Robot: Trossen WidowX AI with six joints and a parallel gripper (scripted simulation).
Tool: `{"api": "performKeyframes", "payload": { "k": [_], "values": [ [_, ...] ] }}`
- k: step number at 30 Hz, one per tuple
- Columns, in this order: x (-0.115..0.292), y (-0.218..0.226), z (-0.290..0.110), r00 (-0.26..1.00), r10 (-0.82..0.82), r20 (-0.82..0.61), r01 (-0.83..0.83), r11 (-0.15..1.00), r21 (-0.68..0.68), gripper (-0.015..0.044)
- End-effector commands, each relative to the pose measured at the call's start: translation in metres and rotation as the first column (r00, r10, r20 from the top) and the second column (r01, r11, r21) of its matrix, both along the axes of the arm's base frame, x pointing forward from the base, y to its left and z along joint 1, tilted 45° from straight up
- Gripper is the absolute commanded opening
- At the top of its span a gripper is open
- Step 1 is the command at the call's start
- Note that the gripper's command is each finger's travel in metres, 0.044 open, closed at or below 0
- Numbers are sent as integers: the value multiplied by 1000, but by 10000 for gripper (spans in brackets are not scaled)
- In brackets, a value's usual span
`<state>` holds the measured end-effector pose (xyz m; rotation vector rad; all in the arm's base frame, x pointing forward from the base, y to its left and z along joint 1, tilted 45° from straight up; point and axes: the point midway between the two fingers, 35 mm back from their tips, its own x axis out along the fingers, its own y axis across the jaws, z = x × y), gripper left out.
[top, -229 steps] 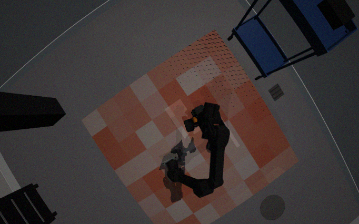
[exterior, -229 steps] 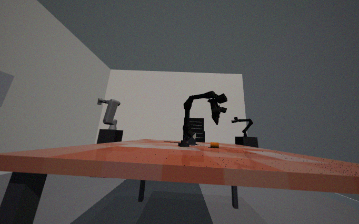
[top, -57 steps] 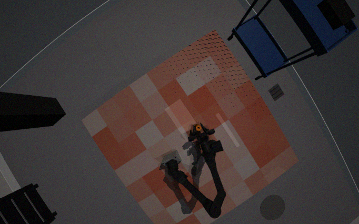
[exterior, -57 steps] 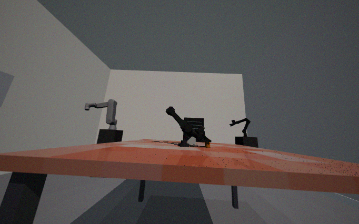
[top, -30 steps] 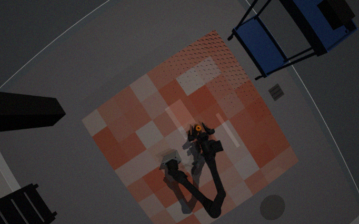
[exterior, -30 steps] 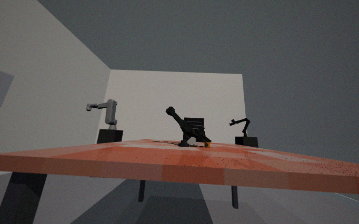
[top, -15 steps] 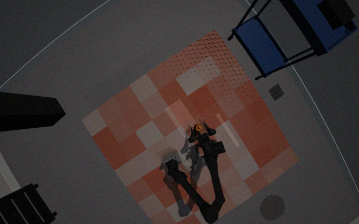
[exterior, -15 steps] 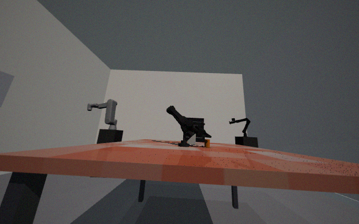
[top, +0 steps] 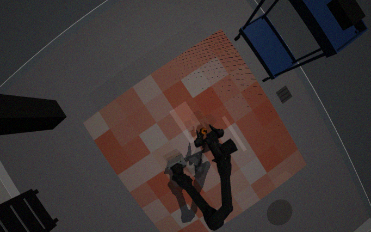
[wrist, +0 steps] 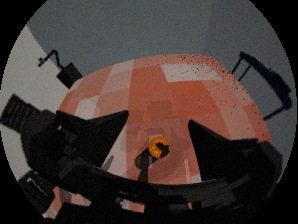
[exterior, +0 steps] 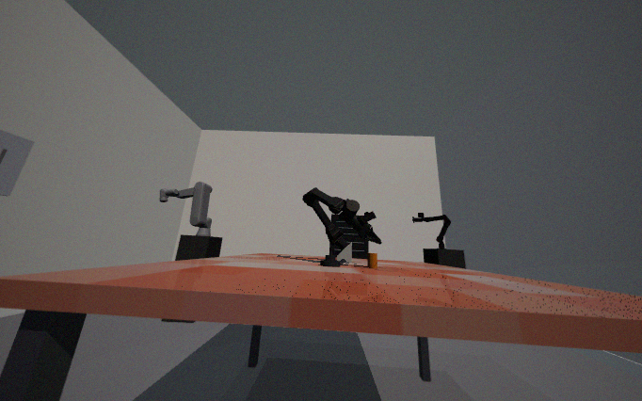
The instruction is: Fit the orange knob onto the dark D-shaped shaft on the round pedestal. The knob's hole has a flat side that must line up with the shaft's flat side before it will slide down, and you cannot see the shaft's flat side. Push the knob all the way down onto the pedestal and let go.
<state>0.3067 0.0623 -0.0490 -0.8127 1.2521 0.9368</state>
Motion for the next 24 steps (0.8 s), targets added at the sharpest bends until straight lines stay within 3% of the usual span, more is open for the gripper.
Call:
{"api": "performKeyframes", "payload": {
  "k": [1,6,8,24],
  "values": [
    [-5,4,0,978,-87,-187,11,928,-373,440],
    [0,11,21,972,-109,-210,-66,726,-685,440],
    [3,15,29,975,-97,-199,-88,654,-751,440],
    [3,15,30,976,-95,-198,-91,645,-759,440]
  ]
}}
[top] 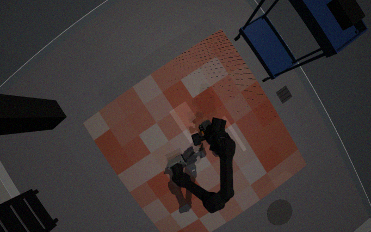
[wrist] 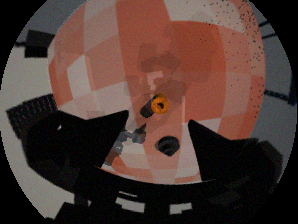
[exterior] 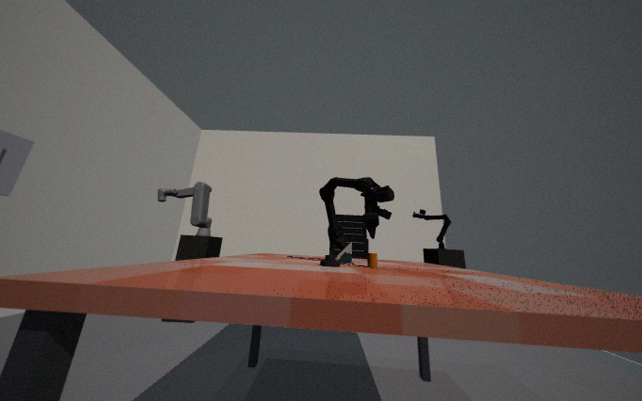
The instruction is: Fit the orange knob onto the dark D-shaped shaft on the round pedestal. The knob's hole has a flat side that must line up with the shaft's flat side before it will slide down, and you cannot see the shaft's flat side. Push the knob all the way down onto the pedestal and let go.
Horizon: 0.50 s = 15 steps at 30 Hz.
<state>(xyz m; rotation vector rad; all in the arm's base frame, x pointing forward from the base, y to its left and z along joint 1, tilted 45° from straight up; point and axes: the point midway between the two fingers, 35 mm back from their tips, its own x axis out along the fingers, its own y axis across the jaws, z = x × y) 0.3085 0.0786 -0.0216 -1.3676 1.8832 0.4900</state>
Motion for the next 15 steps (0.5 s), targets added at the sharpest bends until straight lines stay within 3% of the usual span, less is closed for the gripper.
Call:
{"api": "performKeyframes", "payload": {
  "k": [1,7,11,15],
  "values": [
    [2,-1,2,1000,4,3,-4,999,-39,440],
    [2,-1,2,998,-40,44,42,998,-47,440],
    [2,-1,2,914,-286,289,314,948,-56,440],
    [2,-1,2,699,-490,521,570,822,8,440]
  ]
}}
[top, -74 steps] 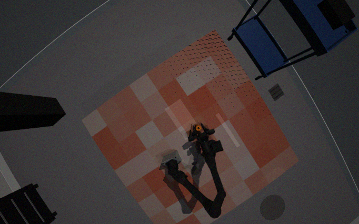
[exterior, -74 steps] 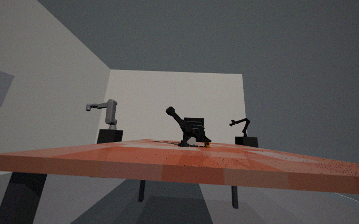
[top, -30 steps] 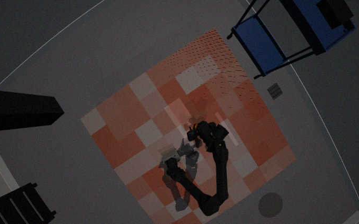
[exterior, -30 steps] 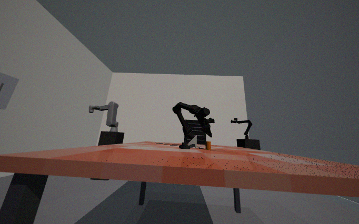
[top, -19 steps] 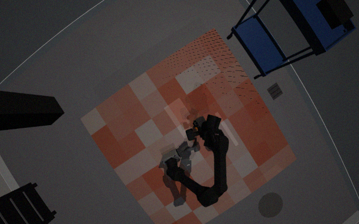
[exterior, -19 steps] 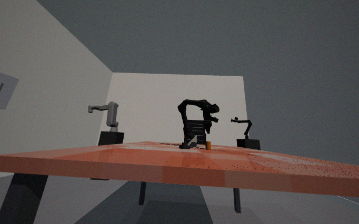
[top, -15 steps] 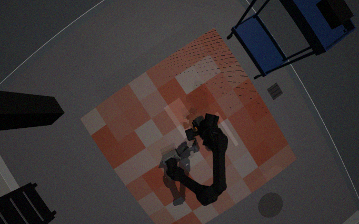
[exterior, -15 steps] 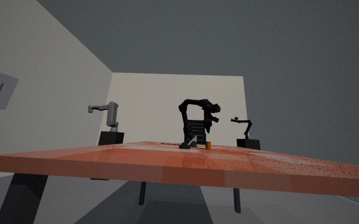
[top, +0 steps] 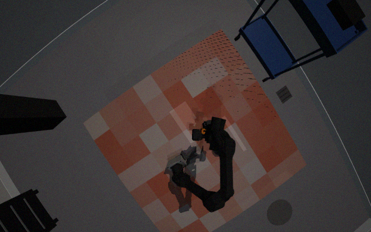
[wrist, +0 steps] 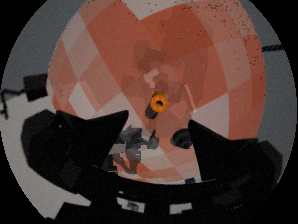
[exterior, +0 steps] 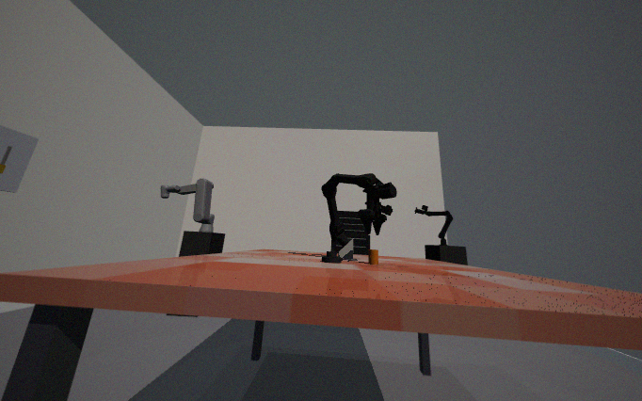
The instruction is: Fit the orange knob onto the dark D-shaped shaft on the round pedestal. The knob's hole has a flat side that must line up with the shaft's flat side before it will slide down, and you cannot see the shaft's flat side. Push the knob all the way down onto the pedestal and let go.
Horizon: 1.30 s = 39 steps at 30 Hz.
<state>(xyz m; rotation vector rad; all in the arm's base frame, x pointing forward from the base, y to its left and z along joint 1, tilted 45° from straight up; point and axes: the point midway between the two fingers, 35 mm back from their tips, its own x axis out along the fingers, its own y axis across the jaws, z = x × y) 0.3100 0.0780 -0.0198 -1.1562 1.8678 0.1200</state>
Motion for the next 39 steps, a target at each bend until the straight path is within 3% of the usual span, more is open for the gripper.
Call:
{"api": "performKeyframes", "payload": {
  "k": [1,5,7,25,39],
  "values": [
    [0,-1,0,855,-365,369,397,918,-14,440],
    [0,-1,0,619,-536,575,618,784,65,440],
    [0,-1,0,570,-557,604,649,756,84,440],
    [0,-1,0,570,-557,604,649,756,84,440],
    [-7,-34,-34,570,-555,606,649,756,83,440]
  ]
}}
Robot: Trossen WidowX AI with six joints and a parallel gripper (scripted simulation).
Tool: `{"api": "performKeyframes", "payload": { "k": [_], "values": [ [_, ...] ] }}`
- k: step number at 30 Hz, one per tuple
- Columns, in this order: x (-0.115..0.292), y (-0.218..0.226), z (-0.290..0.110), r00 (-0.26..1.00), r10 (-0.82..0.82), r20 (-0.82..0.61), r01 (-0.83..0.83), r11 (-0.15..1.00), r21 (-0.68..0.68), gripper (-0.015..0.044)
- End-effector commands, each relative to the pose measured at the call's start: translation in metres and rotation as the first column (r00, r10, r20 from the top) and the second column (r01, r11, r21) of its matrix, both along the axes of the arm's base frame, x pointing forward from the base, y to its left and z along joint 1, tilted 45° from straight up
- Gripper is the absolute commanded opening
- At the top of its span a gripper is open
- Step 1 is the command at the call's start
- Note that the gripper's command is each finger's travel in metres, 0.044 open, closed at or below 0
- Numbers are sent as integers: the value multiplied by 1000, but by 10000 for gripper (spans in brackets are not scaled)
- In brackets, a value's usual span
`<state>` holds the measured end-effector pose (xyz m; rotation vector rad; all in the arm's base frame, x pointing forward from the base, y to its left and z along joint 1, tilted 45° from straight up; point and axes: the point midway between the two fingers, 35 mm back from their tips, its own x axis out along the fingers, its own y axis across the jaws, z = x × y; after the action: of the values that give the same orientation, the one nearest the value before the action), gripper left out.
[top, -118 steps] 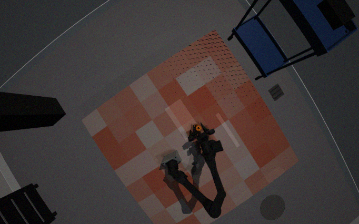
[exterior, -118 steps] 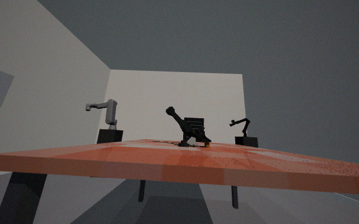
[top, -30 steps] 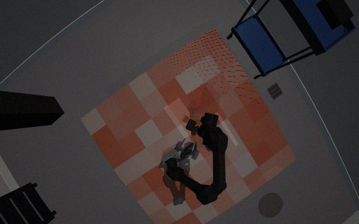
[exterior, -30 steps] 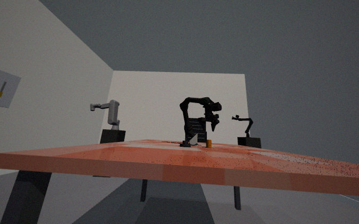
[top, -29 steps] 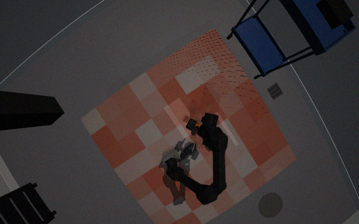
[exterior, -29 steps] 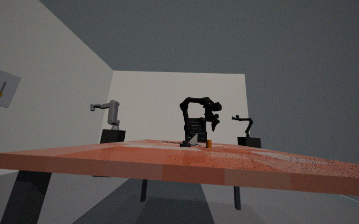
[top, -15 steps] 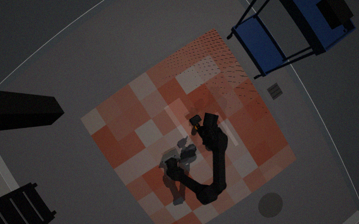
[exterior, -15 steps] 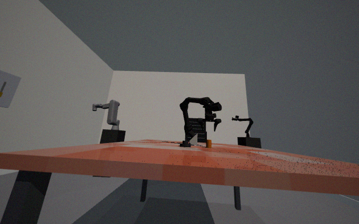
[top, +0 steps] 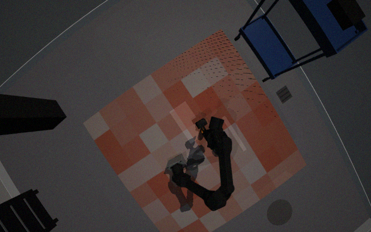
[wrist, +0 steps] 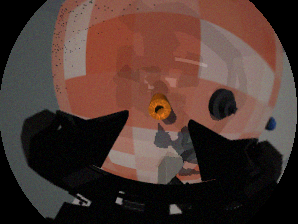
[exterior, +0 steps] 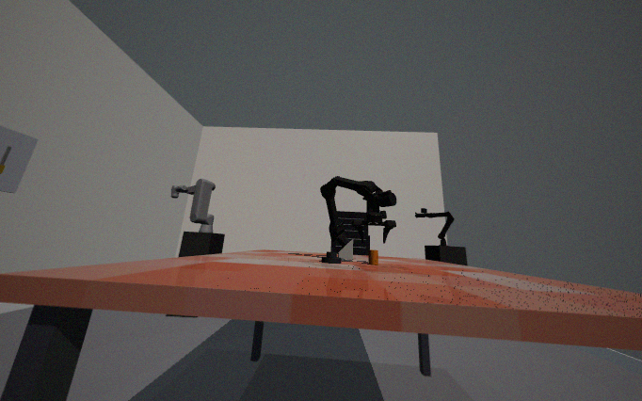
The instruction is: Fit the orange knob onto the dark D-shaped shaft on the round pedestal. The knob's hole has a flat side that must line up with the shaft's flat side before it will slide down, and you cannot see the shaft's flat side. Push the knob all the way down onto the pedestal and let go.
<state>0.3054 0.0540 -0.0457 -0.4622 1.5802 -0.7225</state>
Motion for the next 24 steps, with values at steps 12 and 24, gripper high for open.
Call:
{"api": "performKeyframes", "payload": {
  "k": [12,24],
  "values": [
    [-3,-19,-18,1000,2,-6,-2,1000,-5,440],
    [-5,-33,-33,1000,2,-5,-2,1000,-6,440]
  ]
}}
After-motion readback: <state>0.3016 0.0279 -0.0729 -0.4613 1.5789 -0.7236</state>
